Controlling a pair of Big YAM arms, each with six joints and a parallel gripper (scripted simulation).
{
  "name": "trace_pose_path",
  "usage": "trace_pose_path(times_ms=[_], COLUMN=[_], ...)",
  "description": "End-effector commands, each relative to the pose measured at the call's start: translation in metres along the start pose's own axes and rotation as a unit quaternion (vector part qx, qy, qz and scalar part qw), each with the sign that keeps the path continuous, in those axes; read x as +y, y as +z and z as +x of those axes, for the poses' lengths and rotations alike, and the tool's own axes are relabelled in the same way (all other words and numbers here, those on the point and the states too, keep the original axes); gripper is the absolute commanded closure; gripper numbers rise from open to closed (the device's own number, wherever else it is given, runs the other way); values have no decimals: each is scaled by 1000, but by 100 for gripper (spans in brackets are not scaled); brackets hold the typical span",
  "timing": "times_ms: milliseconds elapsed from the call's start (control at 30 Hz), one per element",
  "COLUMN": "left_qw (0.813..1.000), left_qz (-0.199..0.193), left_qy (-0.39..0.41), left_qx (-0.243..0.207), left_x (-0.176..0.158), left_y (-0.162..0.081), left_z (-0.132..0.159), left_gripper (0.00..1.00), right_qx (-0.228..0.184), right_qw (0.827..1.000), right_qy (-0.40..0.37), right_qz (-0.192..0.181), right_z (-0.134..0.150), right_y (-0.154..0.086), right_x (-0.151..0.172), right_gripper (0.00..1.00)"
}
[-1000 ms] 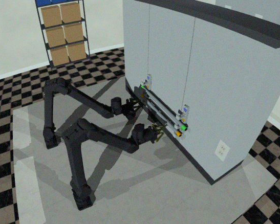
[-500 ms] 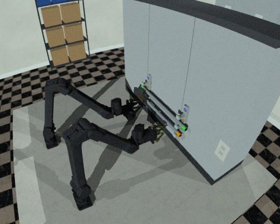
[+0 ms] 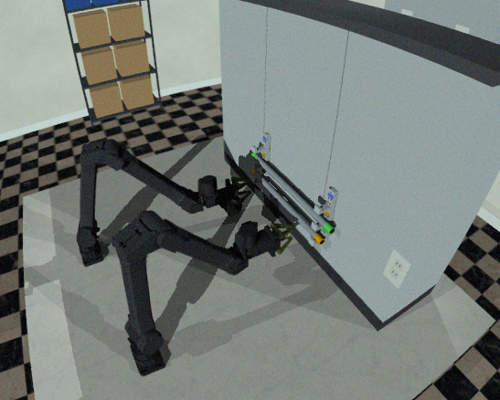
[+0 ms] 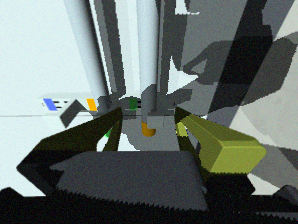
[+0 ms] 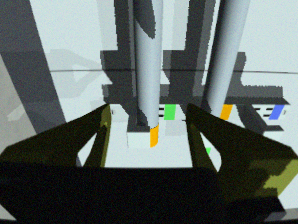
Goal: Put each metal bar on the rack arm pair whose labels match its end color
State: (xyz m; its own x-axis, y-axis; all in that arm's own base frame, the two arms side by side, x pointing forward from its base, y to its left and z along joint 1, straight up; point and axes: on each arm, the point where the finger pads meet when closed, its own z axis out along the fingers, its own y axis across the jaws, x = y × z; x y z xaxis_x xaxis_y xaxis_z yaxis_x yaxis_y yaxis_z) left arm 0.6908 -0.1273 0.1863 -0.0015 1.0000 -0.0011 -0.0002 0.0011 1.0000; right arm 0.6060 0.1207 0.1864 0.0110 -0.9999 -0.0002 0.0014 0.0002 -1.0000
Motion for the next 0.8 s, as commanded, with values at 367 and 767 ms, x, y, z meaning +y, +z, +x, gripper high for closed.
trace_pose_path(times_ms=[367, 767], left_qw=[1000, 1000], left_qz=[-15, -17], left_qy=[-8, -8], left_qx=[2, 2], left_x=[4, 6], left_y=[13, 24], left_z=[1, 0], left_gripper=[41, 41], right_qx=[-4, -3], right_qw=[1000, 1000], right_qy=[13, 13], right_qz=[13, 15], right_z=[-6, -6], right_y=[10, 21], right_x=[-6, -8], right_gripper=[42, 42])
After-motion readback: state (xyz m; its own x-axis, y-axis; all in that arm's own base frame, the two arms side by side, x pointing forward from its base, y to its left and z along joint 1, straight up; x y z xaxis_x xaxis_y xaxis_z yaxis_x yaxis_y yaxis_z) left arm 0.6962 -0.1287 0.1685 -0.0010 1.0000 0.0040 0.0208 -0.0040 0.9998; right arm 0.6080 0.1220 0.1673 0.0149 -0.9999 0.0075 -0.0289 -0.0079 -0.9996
